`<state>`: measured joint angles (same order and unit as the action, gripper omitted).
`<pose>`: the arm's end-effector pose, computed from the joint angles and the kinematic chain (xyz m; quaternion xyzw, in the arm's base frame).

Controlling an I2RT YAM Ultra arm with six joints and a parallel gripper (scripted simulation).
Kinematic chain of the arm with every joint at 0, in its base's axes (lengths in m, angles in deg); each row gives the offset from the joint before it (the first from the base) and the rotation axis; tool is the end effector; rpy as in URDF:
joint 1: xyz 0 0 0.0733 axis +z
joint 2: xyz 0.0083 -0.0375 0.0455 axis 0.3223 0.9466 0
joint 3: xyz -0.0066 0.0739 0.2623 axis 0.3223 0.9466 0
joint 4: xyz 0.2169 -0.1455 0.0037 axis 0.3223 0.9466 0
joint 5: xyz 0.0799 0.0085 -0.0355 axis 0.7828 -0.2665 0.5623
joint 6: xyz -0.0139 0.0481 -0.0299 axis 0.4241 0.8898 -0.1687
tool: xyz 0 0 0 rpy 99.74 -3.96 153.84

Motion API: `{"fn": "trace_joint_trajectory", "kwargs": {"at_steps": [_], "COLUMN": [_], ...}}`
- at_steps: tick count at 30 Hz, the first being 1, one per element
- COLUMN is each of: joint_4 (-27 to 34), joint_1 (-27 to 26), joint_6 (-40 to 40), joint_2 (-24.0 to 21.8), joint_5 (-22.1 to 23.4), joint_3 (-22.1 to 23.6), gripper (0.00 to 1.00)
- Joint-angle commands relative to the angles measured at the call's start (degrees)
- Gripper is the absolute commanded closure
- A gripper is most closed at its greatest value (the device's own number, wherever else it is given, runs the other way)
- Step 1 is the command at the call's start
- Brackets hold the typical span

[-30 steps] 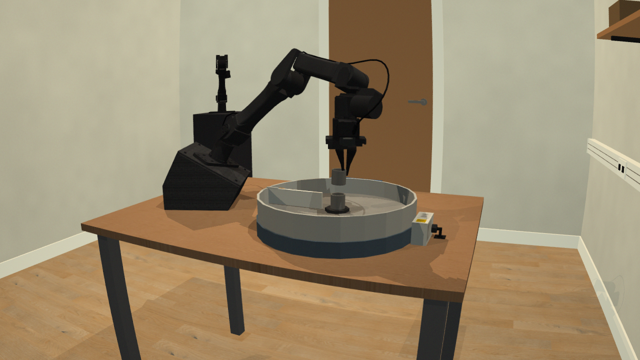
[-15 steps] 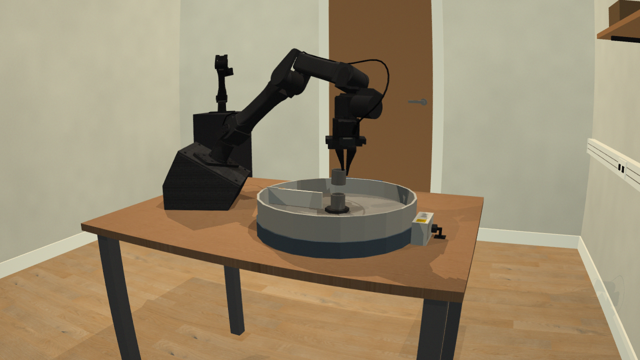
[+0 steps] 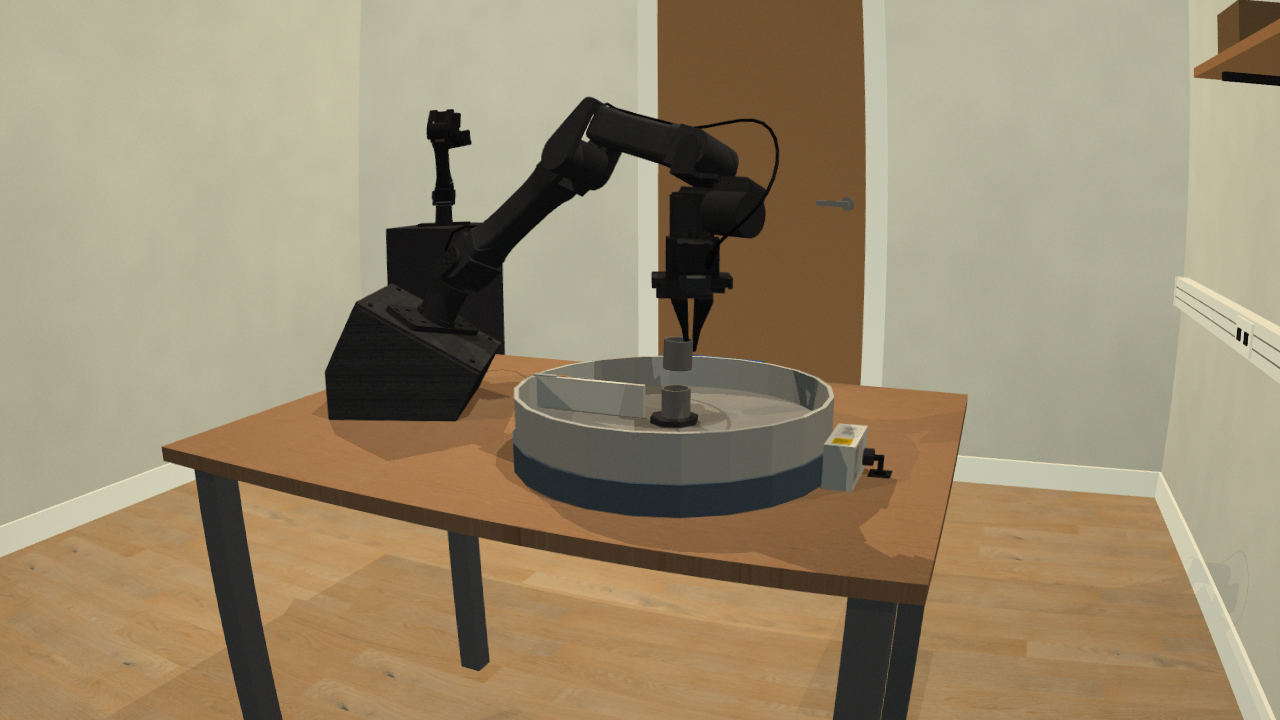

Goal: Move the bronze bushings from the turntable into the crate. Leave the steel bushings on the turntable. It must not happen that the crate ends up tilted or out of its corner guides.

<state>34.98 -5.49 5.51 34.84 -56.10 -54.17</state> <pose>0.3865 -0.1561 0.3346 0.5202 0.8176 0.2140 0.1229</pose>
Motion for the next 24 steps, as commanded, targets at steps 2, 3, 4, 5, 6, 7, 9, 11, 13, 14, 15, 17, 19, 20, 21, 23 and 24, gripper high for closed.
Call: {"fn": "trace_joint_trajectory", "kwargs": {"at_steps": [2,3,4,5,6,7,9,11,13,14,15,17,19,20,21,23,24], "joint_4": [-3.11,-4.02,-4.74,-4.74,-4.74,-5.34,-5.65,-5.69,-5.73,-5.74,-5.74,-5.38,-5.32,-5.32,-5.32,-5.32,-5.32], "joint_1": [0.85,1.06,0.89,0.89,0.89,0.17,0.19,0.19,0.20,0.20,0.20,0.21,0.21,0.21,0.21,0.21,0.21], "joint_6": [1.03,1.23,1.39,1.39,1.39,1.54,1.61,1.61,1.62,1.62,1.59,1.54,1.54,1.54,1.54,1.54,1.54], "joint_2": [-2.12,-2.26,-2.37,-2.37,-2.37,-2.63,-3.05,-3.01,-2.96,-2.95,-2.95,-2.92,-2.91,-2.91,-2.91,-2.91,-2.91], "joint_5": [-1.05,-1.12,-1.18,-1.18,-1.18,-1.24,-1.26,-1.26,-1.27,-1.27,-1.27,-1.27,-1.27,-1.27,-1.27,-1.27,-1.27], "joint_3": [2.74,3.75,4.52,4.52,4.52,5.23,3.41,3.40,3.37,3.36,3.36,3.35,3.35,3.35,3.35,3.35,3.35], "gripper": [1.00,1.00,1.00,1.00,1.00,1.00,1.00,1.00,1.00,1.00,1.00,1.00,1.00,1.00,1.00,1.00,1.00]}}
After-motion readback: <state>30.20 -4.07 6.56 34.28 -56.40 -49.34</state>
